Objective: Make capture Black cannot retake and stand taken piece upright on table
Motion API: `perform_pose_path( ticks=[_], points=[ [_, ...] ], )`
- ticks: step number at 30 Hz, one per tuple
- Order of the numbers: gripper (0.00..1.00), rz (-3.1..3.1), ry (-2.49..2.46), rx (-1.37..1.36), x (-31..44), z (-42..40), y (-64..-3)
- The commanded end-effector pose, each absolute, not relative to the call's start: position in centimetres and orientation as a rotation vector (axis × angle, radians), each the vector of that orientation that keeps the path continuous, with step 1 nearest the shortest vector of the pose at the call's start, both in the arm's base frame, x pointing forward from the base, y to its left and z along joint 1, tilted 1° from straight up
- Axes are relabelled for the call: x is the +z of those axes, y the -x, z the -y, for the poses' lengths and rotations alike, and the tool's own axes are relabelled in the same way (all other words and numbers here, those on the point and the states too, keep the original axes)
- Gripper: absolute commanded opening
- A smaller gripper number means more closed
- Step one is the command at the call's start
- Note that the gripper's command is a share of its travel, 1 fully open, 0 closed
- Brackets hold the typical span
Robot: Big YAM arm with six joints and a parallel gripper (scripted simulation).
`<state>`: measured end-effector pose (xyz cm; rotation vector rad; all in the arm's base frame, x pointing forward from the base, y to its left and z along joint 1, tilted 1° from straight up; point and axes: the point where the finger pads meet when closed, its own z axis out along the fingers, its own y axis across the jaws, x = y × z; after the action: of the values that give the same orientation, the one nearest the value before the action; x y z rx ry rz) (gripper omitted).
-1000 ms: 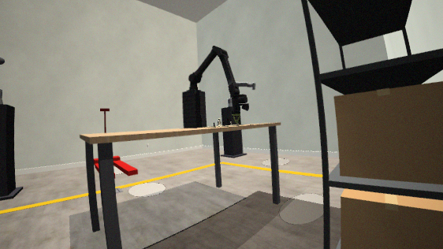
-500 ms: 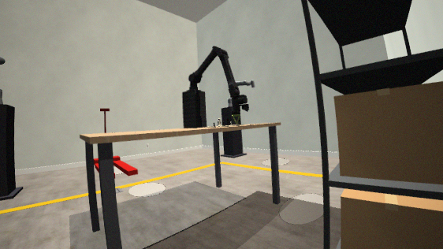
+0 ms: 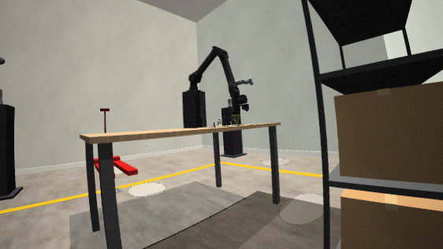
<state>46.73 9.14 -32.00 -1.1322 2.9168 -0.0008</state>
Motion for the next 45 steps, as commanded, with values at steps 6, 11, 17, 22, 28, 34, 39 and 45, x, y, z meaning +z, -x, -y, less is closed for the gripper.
perform_pose_path(
  ticks=[6, 11, 17, 22, 28, 34, 39, 45],
  points=[
    [0.00, -2.877, 1.143, -0.009, -31.95, -9.61, -48.21],
    [0.00, -2.877, 1.143, -0.009, -31.95, -9.61, -48.21],
    [0.00, -2.877, 1.143, -0.009, -31.95, -9.61, -48.21],
    [0.00, -2.877, 1.143, -0.009, -31.95, -9.61, -48.21],
    [0.08, -2.877, 1.143, -0.009, -31.95, -9.61, -48.21],
    [0.22, -2.877, 1.143, -0.009, -31.95, -9.61, -48.21],
    [0.29, -2.877, 1.143, -0.009, -31.95, -9.61, -48.21],
    [0.36, -2.877, 1.143, -0.009, -31.95, -9.61, -48.21]
  ],
)
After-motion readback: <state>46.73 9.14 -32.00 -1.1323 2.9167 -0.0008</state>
